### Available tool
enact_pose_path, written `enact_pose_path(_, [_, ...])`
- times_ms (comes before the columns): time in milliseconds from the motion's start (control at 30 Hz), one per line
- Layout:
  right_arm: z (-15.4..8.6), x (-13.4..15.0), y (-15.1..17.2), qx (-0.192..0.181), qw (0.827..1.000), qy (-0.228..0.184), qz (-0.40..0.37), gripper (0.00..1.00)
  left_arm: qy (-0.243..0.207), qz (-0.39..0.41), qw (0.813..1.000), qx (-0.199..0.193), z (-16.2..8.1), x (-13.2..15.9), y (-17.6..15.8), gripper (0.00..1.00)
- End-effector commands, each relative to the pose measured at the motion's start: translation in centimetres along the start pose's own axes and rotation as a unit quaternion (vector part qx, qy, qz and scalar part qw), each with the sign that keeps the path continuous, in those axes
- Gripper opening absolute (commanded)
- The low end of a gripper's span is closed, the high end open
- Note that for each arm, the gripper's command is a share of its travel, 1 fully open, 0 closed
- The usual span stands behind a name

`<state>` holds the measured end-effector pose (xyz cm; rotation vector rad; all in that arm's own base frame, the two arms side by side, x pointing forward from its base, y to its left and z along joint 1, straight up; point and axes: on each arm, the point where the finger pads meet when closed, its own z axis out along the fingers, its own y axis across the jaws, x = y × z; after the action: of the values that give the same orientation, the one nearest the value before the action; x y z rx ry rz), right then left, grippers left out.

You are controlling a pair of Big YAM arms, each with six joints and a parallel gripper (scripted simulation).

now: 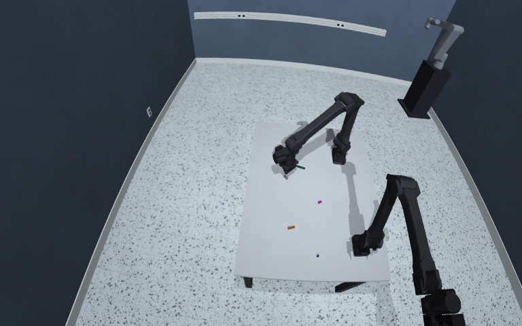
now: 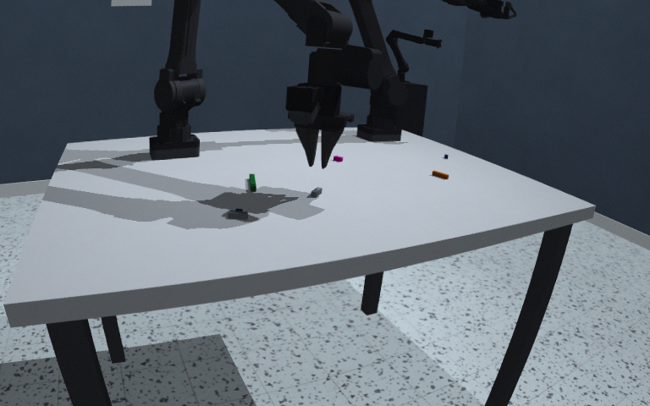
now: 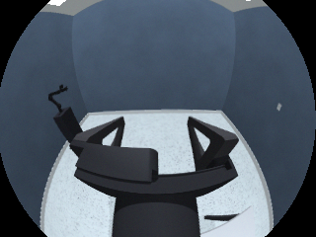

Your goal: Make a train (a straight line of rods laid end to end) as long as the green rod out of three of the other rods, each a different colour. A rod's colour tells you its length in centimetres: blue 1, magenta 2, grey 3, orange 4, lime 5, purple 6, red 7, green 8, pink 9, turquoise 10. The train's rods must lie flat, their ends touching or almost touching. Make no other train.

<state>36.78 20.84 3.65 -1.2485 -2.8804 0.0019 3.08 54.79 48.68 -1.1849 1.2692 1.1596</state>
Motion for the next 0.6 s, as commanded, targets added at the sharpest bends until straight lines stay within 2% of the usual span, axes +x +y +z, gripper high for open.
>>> enact_pose_path(0, [1.0,0.1,0.4,-0.001,1.000,-0.001,-0.003,0.23,-0.017,-0.006,1.000,-0.005,-0.4,-1.4,0.5,1.00])
enact_pose_path(333, [2.2,0.1,0.5,-0.002,1.000,-0.002,-0.003,0.23,-0.017,-0.006,1.000,-0.005,-0.4,-1.4,0.5,1.00])
enact_pose_path(367, [0.5,-0.1,1.6,-0.027,1.000,-0.008,-0.003,0.23,-0.017,-0.006,1.000,-0.005,-0.4,-1.4,0.5,1.00])
enact_pose_path(467, [2.9,0.2,0.3,0.000,1.000,-0.001,-0.003,0.23,-0.017,-0.006,1.000,-0.005,-0.4,-1.4,0.5,1.00])
enact_pose_path(567, [2.8,0.0,1.1,-0.008,1.000,-0.003,-0.003,0.23,-0.017,-0.006,1.000,-0.005,-0.4,-1.4,0.5,1.00])
